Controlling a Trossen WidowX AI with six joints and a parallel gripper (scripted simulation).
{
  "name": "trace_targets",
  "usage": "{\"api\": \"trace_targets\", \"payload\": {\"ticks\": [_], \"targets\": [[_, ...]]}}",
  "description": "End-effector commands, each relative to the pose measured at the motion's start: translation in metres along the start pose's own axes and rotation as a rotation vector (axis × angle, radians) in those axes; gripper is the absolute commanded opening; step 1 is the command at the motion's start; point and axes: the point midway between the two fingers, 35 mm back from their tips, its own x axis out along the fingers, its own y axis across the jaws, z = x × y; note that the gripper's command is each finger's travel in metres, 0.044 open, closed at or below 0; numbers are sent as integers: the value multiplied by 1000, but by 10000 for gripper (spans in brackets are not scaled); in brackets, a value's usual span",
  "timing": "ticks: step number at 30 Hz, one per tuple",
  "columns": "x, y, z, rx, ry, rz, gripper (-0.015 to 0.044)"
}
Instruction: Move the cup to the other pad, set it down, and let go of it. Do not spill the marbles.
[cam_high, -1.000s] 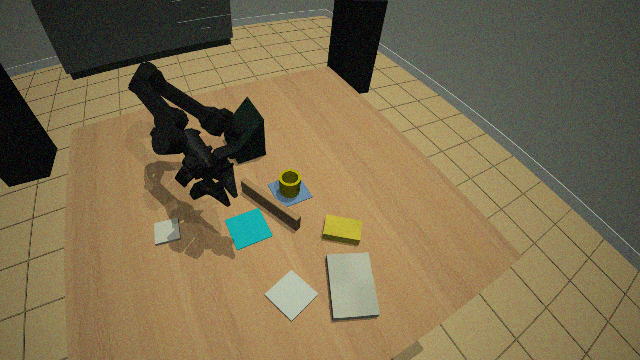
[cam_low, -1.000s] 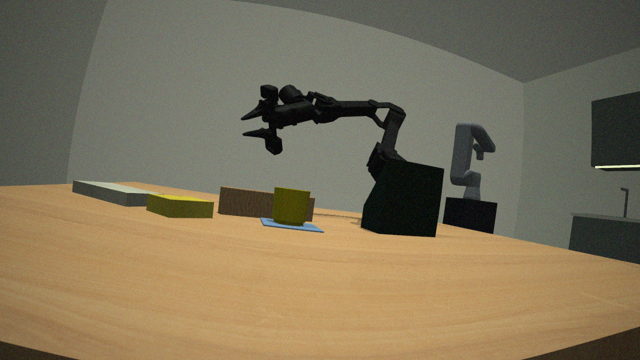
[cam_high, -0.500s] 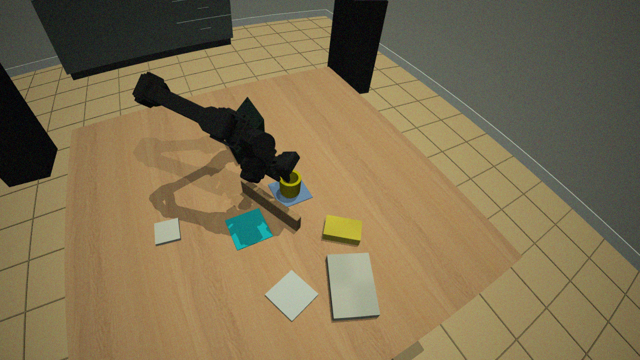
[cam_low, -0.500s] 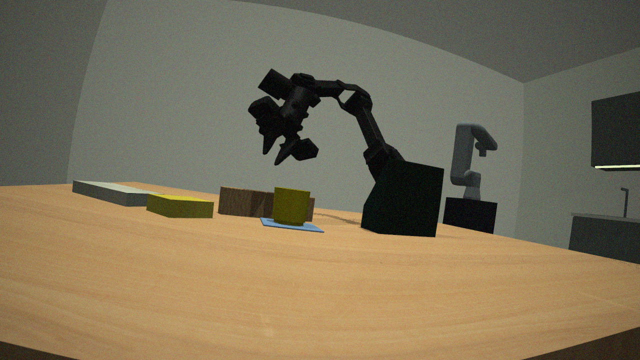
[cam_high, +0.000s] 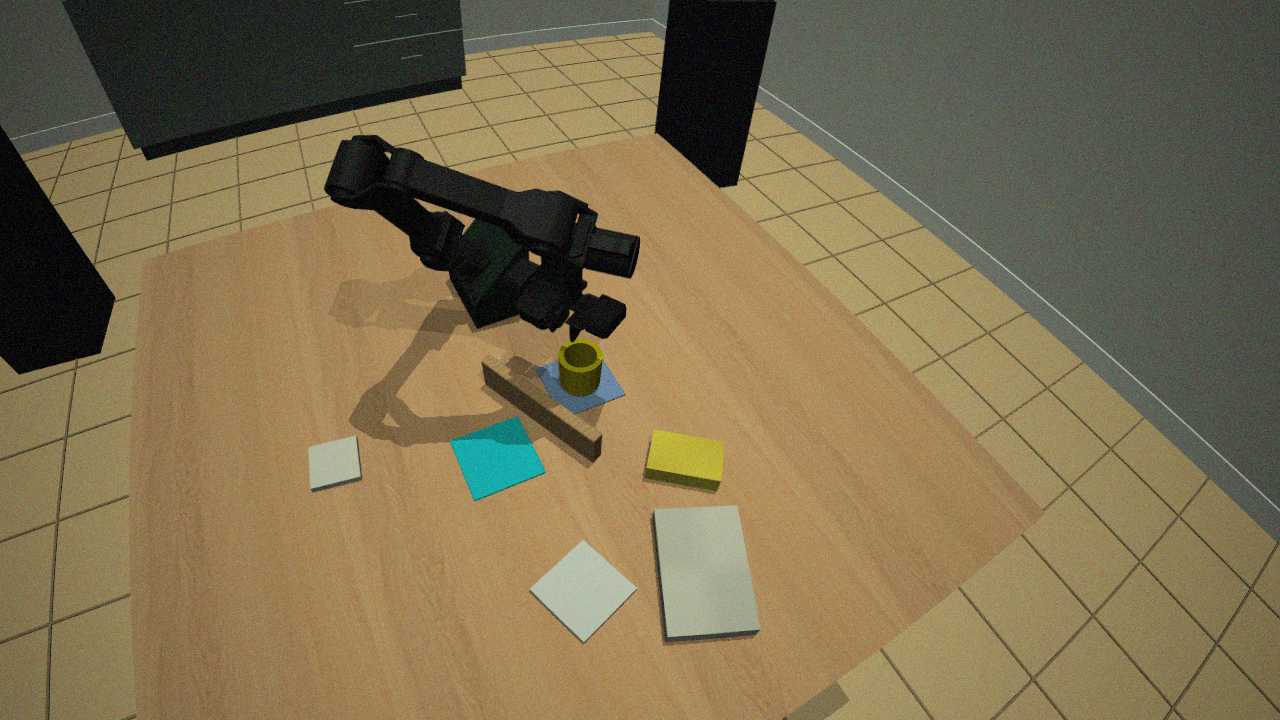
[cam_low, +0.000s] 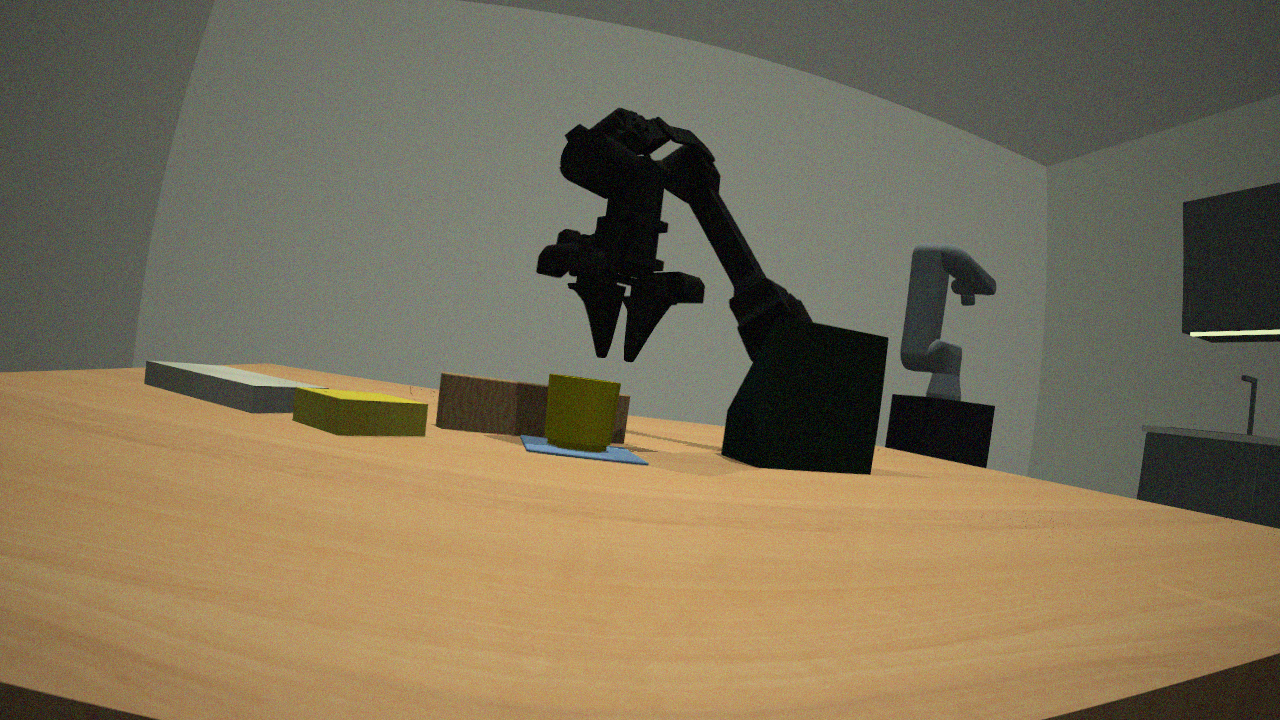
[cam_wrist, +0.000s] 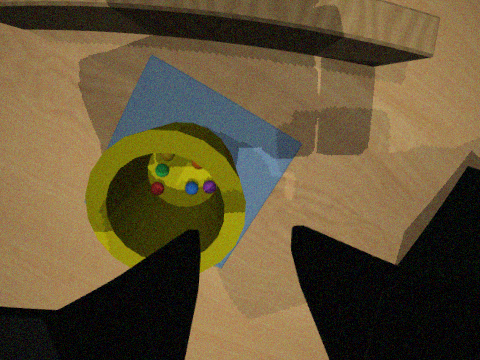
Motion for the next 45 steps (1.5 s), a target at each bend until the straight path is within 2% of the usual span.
{"api": "trace_targets", "payload": {"ticks": [1,45], "targets": [[-3,3,1,20,-18,0,167],[62,3,3,20,-20,-1,167]]}}
